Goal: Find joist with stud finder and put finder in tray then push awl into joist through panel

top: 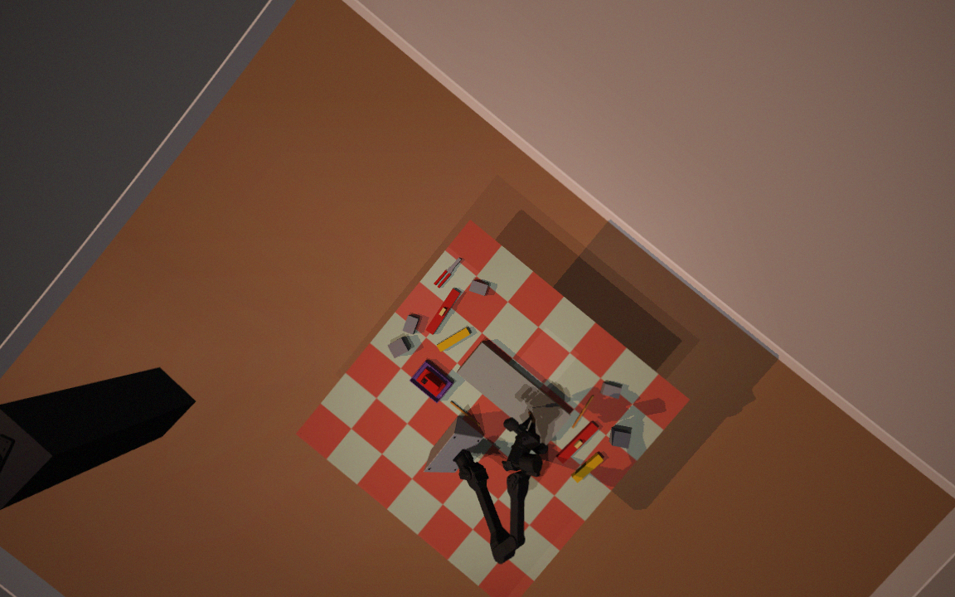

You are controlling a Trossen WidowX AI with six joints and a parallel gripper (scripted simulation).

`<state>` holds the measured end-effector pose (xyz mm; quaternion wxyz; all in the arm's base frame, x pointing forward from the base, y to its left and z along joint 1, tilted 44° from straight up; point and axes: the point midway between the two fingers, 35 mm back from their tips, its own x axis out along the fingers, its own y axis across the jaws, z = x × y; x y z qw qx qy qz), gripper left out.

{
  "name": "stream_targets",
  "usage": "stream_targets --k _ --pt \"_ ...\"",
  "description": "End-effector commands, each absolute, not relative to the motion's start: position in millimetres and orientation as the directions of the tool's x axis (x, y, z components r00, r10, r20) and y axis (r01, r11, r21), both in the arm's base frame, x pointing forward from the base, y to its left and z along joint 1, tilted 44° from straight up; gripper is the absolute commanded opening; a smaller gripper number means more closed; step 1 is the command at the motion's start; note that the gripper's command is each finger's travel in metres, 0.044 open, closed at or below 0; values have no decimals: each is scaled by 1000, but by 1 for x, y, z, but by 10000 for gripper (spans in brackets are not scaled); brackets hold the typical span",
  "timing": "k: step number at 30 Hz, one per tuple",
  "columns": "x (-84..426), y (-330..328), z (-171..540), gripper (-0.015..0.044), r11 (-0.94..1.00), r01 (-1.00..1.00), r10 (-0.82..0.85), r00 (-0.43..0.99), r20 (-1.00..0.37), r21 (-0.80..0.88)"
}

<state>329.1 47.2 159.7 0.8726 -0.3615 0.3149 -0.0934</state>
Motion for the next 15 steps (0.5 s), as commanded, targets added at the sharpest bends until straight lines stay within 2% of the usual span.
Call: stream_targets --k 1,15 --pt "330 43 155 0 721 -67 -387 786 -482 -689" --pt "331 30 142 0 720 -66 -387 788 -479 -691"
